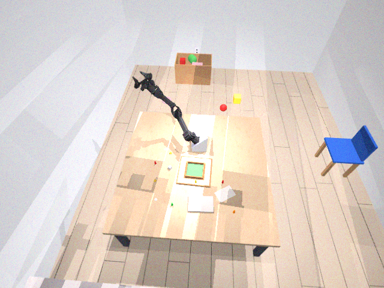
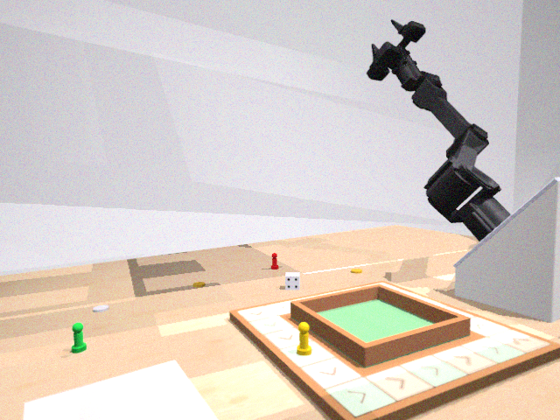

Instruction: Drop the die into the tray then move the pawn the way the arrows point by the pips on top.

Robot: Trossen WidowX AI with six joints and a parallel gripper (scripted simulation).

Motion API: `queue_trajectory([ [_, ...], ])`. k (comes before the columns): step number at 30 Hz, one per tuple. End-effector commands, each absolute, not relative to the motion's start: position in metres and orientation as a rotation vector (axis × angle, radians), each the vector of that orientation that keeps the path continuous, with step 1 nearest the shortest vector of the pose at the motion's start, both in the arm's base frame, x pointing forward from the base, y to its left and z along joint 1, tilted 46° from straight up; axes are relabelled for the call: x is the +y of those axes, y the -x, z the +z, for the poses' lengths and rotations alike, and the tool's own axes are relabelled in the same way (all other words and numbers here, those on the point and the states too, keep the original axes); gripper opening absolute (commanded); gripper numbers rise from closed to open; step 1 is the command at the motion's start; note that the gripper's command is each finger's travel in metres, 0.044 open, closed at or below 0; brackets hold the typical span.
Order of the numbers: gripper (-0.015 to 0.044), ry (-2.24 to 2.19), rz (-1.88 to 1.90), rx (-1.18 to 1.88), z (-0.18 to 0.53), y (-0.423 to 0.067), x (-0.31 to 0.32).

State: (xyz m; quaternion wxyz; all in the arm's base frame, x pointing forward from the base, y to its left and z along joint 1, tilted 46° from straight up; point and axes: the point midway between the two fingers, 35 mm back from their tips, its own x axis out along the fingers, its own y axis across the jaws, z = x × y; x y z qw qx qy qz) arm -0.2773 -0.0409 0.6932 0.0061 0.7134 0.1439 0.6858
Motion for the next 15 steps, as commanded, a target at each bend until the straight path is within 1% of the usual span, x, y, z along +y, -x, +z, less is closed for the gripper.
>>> queue_trajectory([
  [1,0.0374,-2.237,2.137,0.440,0.694,0.275,-0.040],
  [3,0.0321,-2.271,2.061,0.361,0.700,0.252,-0.035],
  [5,0.0275,-2.310,1.941,0.248,0.707,0.217,-0.028],
  [11,0.0275,-2.354,1.639,0.021,0.715,0.137,-0.015],
  [15,0.0275,-2.346,1.379,-0.123,0.712,0.073,-0.008],
])
